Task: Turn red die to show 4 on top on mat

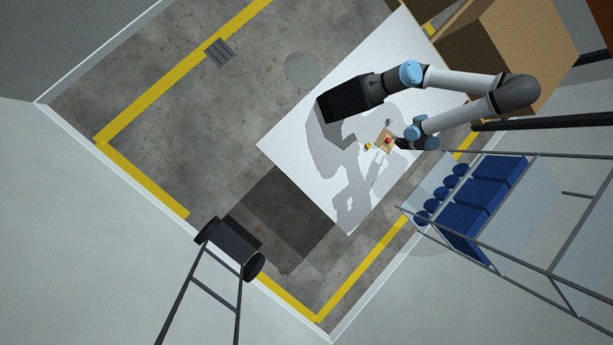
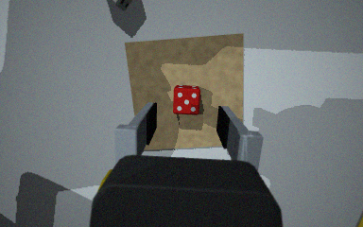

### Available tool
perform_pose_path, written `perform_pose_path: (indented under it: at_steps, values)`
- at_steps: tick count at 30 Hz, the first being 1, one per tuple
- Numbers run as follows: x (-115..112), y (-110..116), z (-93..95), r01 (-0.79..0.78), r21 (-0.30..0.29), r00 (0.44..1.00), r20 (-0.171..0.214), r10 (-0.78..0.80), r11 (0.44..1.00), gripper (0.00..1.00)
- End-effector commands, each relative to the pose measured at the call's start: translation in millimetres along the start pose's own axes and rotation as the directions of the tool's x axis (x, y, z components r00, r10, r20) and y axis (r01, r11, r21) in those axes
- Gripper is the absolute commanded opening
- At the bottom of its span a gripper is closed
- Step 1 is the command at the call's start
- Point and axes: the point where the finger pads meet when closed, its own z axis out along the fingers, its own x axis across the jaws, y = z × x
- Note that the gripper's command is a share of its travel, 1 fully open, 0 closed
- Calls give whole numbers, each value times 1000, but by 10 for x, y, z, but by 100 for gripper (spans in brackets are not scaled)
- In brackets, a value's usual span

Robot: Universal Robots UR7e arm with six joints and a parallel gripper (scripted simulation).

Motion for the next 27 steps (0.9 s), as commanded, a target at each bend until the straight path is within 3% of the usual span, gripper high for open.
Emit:
perform_pose_path:
  at_steps: [1,6,7,27]
  values:
    - [4,2,-3,0,0,1000,-1,0,1000,100]
    - [4,2,-3,0,0,1000,-1,0,1000,100]
    - [4,2,-3,0,0,1000,-1,0,1000,87]
    - [4,2,-3,0,0,1000,-1,0,1000,87]
